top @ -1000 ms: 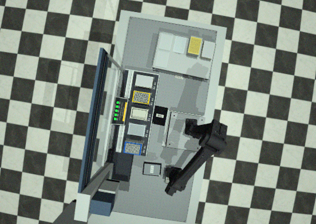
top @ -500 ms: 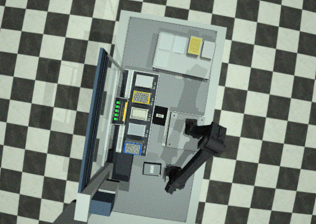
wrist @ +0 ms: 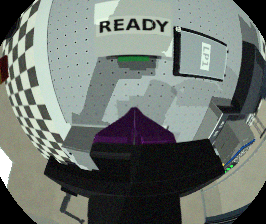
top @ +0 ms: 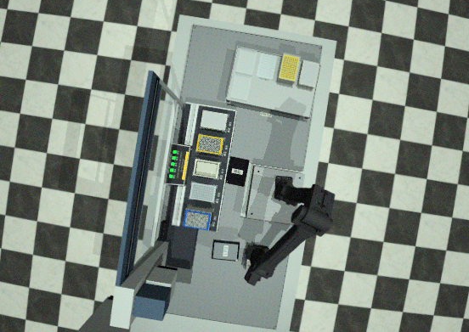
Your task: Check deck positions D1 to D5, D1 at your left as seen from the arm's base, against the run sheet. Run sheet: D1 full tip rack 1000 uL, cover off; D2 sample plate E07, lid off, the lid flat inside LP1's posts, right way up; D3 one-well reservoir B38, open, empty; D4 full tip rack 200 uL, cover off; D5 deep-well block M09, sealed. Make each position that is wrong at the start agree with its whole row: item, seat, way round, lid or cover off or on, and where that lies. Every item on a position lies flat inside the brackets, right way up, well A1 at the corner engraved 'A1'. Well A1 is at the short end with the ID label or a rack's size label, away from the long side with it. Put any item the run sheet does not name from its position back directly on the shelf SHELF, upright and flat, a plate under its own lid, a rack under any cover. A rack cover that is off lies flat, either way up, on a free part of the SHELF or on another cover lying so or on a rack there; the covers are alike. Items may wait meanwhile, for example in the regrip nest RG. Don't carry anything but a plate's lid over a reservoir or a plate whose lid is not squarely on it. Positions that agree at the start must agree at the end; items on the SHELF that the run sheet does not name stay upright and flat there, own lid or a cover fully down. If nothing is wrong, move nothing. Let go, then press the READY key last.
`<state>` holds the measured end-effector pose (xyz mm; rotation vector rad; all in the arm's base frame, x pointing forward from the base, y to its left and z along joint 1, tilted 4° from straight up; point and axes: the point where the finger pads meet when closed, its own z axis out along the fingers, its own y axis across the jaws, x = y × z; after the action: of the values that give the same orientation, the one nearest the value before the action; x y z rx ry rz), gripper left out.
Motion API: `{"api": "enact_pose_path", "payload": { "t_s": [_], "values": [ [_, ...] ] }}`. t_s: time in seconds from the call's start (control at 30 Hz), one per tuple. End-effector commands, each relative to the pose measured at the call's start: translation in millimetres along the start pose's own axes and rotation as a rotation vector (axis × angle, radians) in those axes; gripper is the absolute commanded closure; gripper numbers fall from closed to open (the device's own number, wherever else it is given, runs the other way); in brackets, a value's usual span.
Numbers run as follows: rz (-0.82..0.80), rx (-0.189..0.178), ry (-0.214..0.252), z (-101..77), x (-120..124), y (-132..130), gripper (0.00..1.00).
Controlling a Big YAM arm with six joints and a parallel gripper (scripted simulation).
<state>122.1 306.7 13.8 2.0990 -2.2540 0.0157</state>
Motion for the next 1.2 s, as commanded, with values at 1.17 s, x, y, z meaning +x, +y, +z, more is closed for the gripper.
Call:
{"api": "enact_pose_path", "payload": {
  "t_s": [1.17],
  "values": [
    [-0.001, 0.009, -0.034, 11.1, -43.3, -1.6, 1.0]
  ]
}}
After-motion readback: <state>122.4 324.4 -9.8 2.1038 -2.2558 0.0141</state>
